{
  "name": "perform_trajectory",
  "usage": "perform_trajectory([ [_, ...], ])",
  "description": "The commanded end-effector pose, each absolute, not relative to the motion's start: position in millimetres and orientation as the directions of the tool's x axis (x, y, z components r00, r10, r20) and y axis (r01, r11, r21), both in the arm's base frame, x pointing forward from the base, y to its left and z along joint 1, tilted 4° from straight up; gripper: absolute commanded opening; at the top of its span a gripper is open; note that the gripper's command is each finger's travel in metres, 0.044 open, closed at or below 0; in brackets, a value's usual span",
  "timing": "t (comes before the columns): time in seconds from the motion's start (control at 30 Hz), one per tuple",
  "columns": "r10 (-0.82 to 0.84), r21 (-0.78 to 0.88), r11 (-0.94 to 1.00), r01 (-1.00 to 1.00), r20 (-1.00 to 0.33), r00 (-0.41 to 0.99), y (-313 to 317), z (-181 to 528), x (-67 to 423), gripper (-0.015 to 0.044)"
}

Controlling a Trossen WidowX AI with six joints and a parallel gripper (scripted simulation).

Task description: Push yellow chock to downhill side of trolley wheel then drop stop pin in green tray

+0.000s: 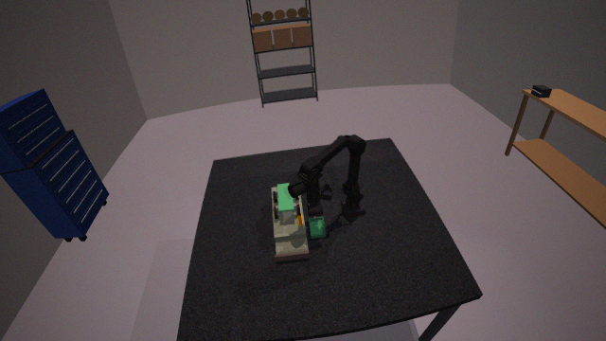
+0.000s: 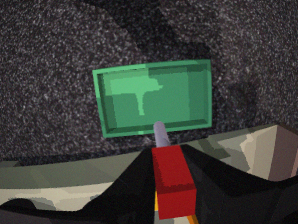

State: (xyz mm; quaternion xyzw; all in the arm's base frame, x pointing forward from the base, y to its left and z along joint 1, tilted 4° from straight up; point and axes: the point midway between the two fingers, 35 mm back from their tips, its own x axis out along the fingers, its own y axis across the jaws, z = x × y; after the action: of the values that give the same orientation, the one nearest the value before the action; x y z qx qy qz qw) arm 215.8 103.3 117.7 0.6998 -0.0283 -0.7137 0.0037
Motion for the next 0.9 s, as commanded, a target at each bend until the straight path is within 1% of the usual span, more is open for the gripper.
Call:
perform_trajectory([
  [0.0, -0.037, 0.038, -0.999, -0.038, -0.999, -0.015, 104, 115, 210, 0.0],
  [0.13, -0.056, 0.057, -0.998, -0.039, -0.998, -0.018, 103, 112, 210, 0.0],
  [0.33, -0.191, 0.192, -0.981, -0.037, -0.981, -0.026, 98, 95, 209, 0.0],
  [0.87, -0.209, 0.21, -0.977, -0.036, -0.977, -0.026, 74, 53, 207, 0.0],
])
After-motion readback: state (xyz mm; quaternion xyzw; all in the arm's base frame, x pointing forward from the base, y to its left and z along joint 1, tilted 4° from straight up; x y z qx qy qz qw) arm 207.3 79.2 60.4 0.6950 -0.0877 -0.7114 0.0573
